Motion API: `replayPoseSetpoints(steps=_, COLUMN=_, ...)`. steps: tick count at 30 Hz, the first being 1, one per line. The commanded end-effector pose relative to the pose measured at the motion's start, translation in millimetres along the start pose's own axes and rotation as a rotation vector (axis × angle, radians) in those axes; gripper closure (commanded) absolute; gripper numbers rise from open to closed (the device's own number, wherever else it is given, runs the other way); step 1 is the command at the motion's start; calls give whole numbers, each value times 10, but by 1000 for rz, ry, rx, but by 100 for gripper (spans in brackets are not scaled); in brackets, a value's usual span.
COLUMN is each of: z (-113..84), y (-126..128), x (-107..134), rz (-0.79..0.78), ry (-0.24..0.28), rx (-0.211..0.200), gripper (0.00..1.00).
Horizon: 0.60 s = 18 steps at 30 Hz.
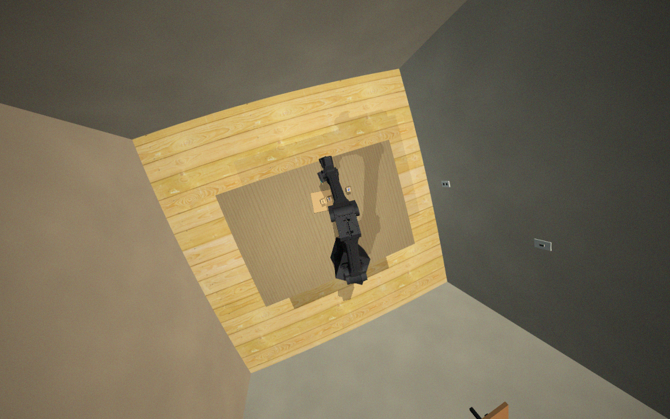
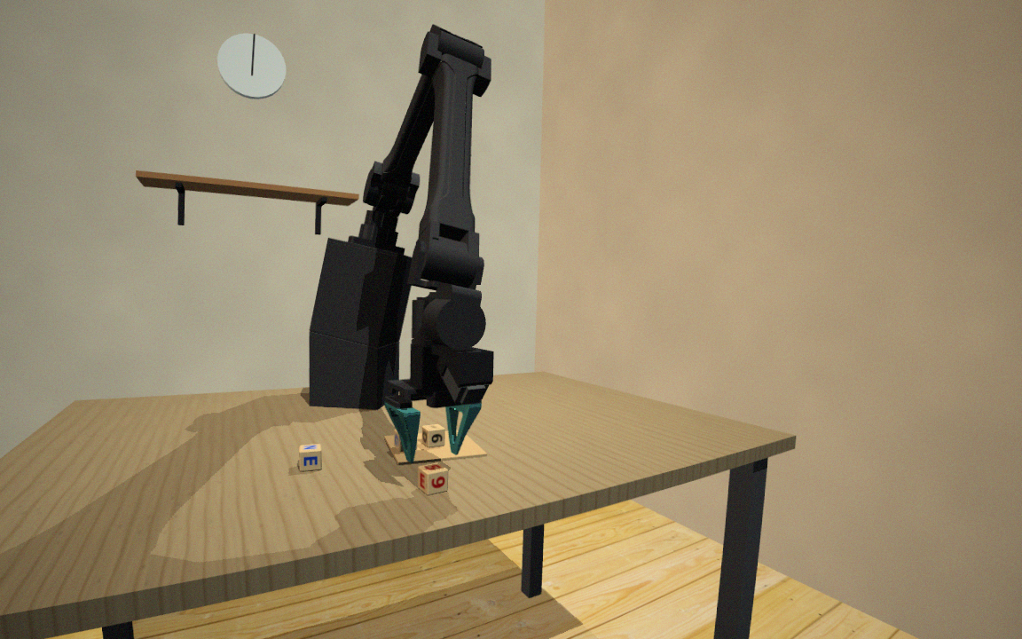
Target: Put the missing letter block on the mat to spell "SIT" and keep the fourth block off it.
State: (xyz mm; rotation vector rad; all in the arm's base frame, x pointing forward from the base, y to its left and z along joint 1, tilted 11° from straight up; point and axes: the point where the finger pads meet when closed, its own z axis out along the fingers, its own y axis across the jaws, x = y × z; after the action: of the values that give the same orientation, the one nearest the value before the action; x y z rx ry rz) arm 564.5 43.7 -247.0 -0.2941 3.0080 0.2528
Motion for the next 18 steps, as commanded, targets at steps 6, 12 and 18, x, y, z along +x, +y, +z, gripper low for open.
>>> replayPoseSetpoints(steps=6, z=40, y=18, x=-203, rz=-10, ry=-35, rx=7, gripper=35)
replayPoseSetpoints(steps=12, z=44, y=20, x=-207, rz=-10, ry=-36, rx=7, gripper=35)
replayPoseSetpoints(steps=18, z=105, y=33, x=-207, rz=-10, ry=-36, rx=7, gripper=35)
